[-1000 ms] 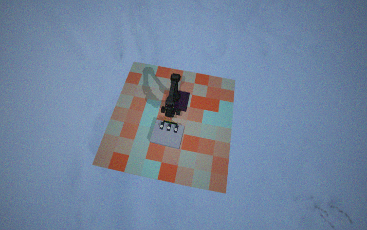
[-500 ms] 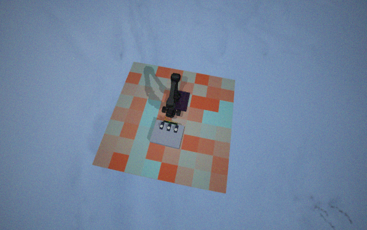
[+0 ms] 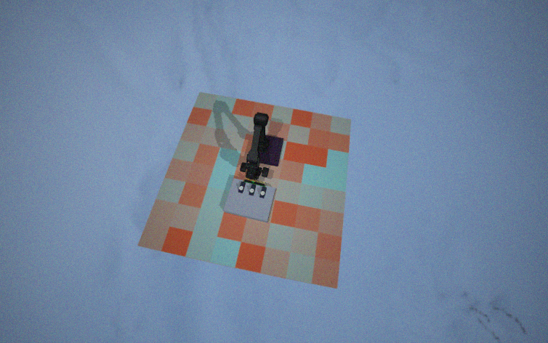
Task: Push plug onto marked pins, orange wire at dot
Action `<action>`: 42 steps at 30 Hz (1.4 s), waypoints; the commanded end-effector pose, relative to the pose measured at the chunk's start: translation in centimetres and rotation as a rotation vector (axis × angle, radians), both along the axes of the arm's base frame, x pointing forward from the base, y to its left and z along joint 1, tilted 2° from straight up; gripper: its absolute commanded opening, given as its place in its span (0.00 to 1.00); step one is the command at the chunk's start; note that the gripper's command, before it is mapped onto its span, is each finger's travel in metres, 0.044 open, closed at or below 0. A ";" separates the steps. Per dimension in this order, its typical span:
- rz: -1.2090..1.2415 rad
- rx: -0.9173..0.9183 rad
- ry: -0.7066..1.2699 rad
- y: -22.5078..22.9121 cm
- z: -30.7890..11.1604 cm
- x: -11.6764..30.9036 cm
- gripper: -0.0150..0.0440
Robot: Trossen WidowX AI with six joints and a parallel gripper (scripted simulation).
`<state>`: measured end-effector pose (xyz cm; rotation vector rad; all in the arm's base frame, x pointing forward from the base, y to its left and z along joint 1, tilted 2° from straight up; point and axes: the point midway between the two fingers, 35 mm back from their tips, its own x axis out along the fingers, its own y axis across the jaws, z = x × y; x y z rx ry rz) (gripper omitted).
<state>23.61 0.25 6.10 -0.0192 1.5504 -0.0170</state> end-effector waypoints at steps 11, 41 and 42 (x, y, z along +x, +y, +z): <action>0.003 -0.004 -0.002 0.0 0.1 1.3 0.25; 0.003 -0.004 -0.004 0.1 0.2 3.1 0.25; 0.003 -0.004 -0.004 0.1 0.1 3.0 0.30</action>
